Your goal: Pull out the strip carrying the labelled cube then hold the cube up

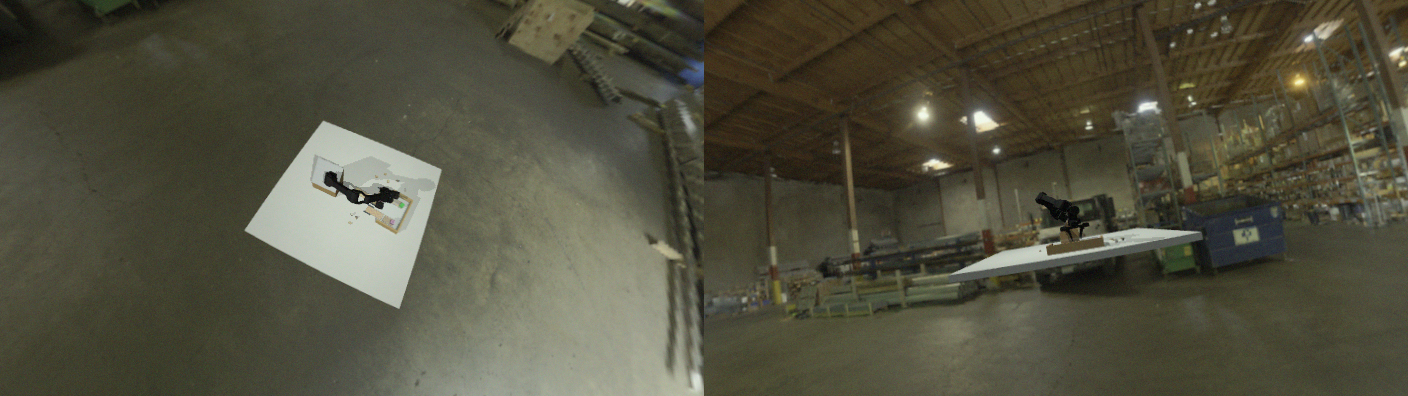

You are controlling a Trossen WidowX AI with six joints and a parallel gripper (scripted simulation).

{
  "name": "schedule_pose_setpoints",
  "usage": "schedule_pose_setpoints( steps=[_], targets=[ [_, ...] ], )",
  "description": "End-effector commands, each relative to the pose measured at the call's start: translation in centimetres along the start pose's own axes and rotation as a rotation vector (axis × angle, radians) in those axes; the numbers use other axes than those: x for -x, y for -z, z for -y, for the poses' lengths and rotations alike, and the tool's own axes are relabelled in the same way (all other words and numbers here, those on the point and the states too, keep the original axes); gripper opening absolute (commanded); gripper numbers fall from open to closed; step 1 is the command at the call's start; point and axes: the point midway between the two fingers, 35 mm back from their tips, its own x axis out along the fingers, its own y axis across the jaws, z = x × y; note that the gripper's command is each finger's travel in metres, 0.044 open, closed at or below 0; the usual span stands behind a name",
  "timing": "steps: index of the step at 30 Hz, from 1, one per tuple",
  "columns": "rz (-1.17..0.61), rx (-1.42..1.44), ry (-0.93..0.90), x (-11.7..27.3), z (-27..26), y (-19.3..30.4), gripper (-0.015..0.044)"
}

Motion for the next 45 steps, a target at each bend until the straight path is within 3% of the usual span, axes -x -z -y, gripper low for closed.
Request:
schedule_pose_setpoints(
  steps=[1,21,24,33,37,45],
  targets=[
    [-0.003,0.013,0.007,-0.8,-0.2,0.2,0.0250],
    [-0.004,0.013,0.010,-3.3,-0.1,0.3,0.0250],
    [-0.005,0.002,0.004,-3.2,0.1,0.2,0.0171],
    [-0.005,0.002,0.004,-3.2,0.1,0.2,0.0111],
    [-0.005,0.002,0.004,-3.0,0.1,0.4,0.0006],
    [-0.005,0.008,0.004,-1.0,0.1,2.9,0.0000]
  ],
)
